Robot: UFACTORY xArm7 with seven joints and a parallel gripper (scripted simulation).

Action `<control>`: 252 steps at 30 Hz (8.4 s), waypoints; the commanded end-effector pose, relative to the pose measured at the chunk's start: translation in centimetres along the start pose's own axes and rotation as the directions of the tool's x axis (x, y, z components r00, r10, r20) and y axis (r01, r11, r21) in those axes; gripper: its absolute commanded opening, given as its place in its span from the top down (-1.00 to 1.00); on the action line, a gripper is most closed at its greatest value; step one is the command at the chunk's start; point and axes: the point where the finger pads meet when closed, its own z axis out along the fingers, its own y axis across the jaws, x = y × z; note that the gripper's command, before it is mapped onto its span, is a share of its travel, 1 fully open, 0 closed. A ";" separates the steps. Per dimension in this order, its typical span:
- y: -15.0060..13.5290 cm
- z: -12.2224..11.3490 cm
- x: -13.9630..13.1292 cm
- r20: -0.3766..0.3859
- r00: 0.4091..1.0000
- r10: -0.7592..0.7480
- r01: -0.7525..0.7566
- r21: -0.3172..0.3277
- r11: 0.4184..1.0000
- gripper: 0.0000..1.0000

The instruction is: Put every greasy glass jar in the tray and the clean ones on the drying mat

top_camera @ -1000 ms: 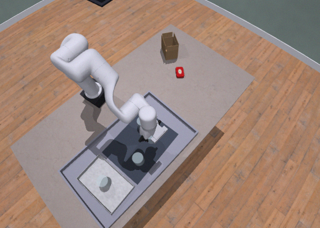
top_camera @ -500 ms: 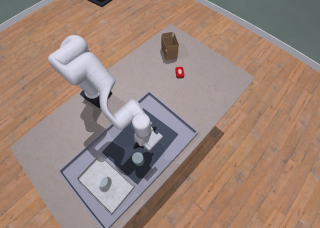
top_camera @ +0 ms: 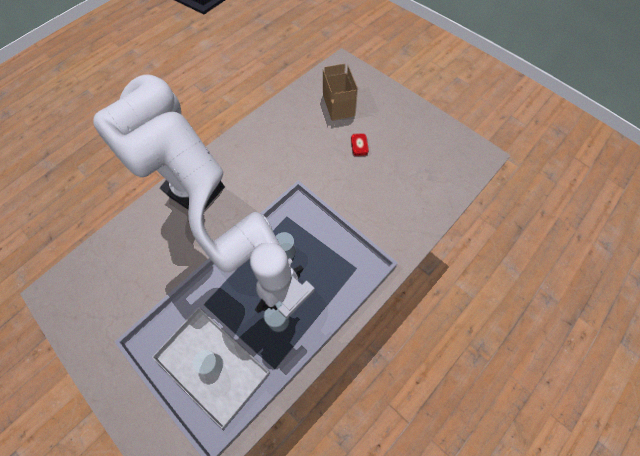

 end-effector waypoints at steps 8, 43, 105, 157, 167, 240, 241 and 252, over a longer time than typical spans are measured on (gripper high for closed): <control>3.5 -0.3 0.7 -0.006 1.000 0.001 -0.001 0.000 1.000 1.00; 13.6 -0.3 2.3 -0.006 1.000 0.001 -0.001 0.000 1.000 1.00; 27.1 1.0 4.4 -0.006 1.000 0.001 -0.001 0.000 1.000 1.00; 27.1 11.6 4.5 -0.006 1.000 0.001 -0.001 0.000 1.000 1.00; 27.1 12.7 4.5 -0.006 1.000 0.001 -0.001 0.000 1.000 1.00; 27.1 3.9 4.4 -0.006 1.000 0.001 -0.001 0.000 1.000 -1.00; 27.1 3.9 4.4 -0.006 1.000 0.001 -0.001 0.000 1.000 -1.00; 27.1 3.9 4.4 -0.006 1.000 0.001 -0.001 0.000 1.000 -1.00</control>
